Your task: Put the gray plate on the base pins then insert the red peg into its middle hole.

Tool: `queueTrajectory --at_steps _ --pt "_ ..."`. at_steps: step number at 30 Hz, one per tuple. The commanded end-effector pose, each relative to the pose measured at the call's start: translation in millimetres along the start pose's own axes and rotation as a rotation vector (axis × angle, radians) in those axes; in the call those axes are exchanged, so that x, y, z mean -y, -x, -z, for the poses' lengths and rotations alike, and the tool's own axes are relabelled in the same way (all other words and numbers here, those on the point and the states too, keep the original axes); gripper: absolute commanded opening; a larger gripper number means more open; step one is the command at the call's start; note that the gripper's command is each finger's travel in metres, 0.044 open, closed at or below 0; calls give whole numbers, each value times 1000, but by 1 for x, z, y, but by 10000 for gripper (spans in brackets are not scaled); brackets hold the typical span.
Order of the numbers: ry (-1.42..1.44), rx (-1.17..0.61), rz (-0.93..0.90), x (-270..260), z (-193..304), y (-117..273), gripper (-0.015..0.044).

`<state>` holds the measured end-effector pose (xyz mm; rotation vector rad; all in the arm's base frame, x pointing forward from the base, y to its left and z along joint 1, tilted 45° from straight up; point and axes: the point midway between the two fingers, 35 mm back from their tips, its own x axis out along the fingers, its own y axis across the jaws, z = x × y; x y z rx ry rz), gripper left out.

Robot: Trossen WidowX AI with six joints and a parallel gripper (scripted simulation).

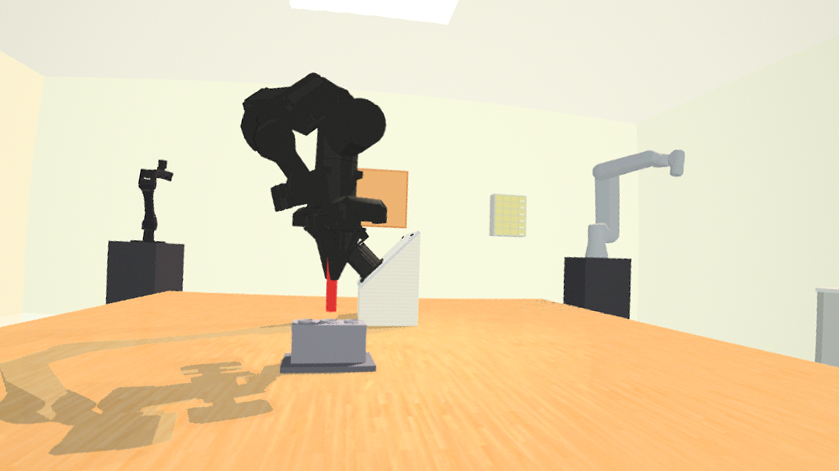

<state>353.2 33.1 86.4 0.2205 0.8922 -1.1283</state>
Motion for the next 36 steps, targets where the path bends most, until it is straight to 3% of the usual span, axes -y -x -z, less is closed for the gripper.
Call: queueTrajectory --at_steps 1,36 --pt "3 3 0 0 -1 0 0" --pt "3 3 0 1 -2 -14 0"
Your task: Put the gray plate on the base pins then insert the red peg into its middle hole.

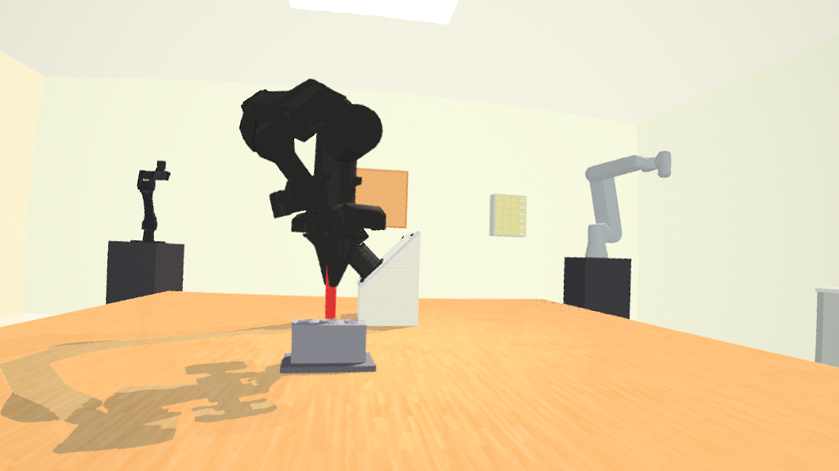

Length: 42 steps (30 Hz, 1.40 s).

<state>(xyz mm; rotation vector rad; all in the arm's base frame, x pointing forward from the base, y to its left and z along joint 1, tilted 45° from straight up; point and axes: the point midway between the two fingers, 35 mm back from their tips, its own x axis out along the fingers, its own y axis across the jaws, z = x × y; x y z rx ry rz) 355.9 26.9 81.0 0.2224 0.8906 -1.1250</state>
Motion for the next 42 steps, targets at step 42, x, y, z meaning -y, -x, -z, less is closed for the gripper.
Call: queueTrajectory --at_steps 42 --pt "-1 0 4 1 0 -8 105"
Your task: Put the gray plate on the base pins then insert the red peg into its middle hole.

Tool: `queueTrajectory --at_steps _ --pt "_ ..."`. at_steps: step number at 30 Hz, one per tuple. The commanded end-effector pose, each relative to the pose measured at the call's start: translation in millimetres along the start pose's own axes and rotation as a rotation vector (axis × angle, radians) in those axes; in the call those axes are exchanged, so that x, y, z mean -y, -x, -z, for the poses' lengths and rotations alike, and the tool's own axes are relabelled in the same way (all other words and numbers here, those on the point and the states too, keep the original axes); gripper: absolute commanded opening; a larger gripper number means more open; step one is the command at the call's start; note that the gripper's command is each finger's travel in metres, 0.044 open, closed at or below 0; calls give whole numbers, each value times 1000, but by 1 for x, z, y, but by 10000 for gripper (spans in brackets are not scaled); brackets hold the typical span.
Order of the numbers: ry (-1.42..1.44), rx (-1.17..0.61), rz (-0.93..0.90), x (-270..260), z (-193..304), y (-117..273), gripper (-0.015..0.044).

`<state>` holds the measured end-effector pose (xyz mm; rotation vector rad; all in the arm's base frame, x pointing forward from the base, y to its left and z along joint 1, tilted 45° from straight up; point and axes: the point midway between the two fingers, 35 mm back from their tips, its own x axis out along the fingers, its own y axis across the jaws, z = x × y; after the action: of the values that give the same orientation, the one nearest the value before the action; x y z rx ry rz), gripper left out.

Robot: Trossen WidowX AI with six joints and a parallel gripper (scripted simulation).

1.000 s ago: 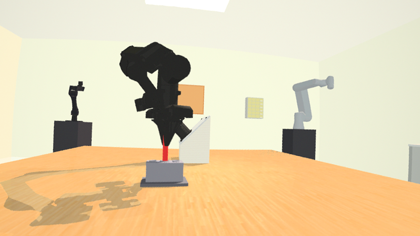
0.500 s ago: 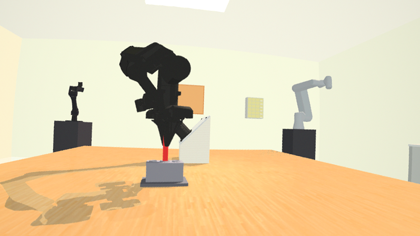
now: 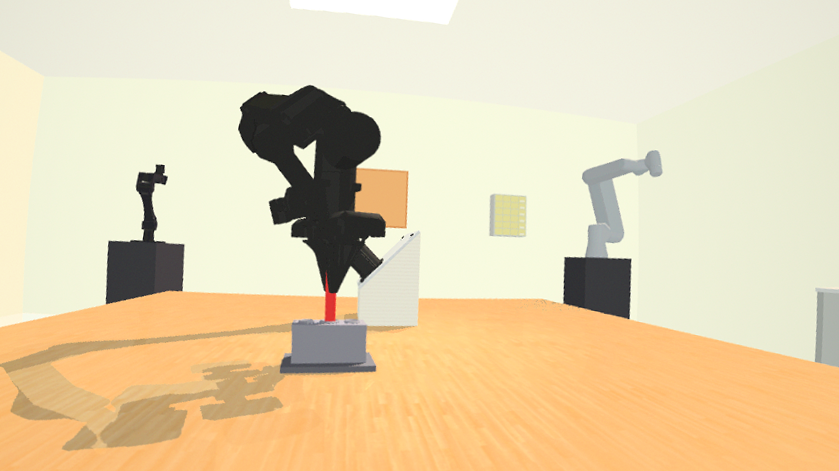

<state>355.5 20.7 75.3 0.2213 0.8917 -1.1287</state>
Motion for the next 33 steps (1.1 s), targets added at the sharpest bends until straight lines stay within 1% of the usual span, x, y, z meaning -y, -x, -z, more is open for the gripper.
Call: queueTrajectory --at_steps 1,2,12,33 --pt "-1 0 0 0 0 0 131" --pt "-1 0 0 0 0 0 150" --pt "0 0 0 0 0 0 150" --pt "4 3 0 0 1 15 150"
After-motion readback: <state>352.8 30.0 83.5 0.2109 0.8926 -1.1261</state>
